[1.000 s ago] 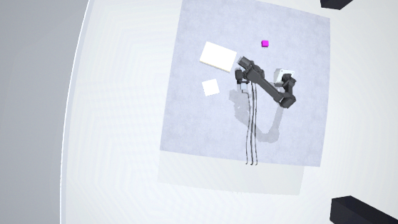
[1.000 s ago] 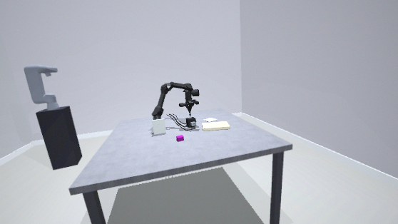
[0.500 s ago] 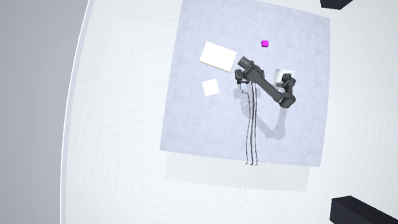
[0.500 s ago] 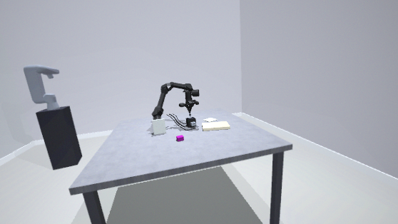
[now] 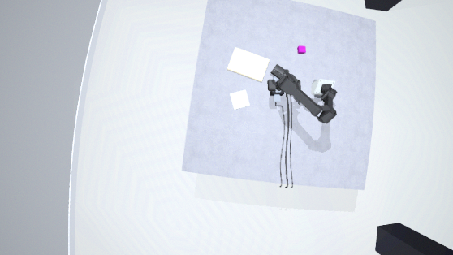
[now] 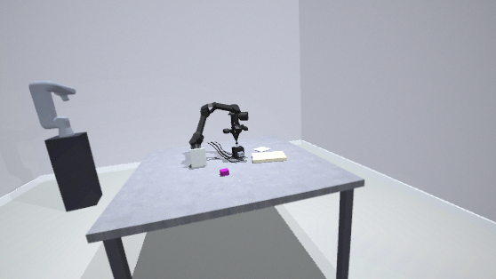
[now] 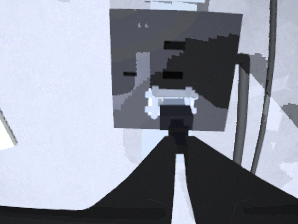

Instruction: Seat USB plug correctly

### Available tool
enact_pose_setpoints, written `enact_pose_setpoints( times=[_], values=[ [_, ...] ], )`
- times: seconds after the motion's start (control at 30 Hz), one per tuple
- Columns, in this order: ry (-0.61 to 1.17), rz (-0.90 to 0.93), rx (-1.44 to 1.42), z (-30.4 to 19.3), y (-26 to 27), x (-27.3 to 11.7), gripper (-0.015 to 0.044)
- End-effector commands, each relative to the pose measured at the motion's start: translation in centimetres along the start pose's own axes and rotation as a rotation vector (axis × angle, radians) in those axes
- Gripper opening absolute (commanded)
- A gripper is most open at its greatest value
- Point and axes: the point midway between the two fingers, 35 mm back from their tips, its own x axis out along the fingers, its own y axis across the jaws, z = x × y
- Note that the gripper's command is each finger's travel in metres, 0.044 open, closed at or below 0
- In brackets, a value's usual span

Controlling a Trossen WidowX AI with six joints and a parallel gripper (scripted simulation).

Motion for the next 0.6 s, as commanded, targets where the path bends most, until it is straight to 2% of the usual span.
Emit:
enact_pose_setpoints(
  times=[0.0, 0.57],
  values=[
    [0.007, 0.0, 0.008, -0.09, 0.02, 0.14, 0.0],
    [0.018, 0.001, 0.018, -0.21, 0.03, 0.34, 0.0]
  ],
)
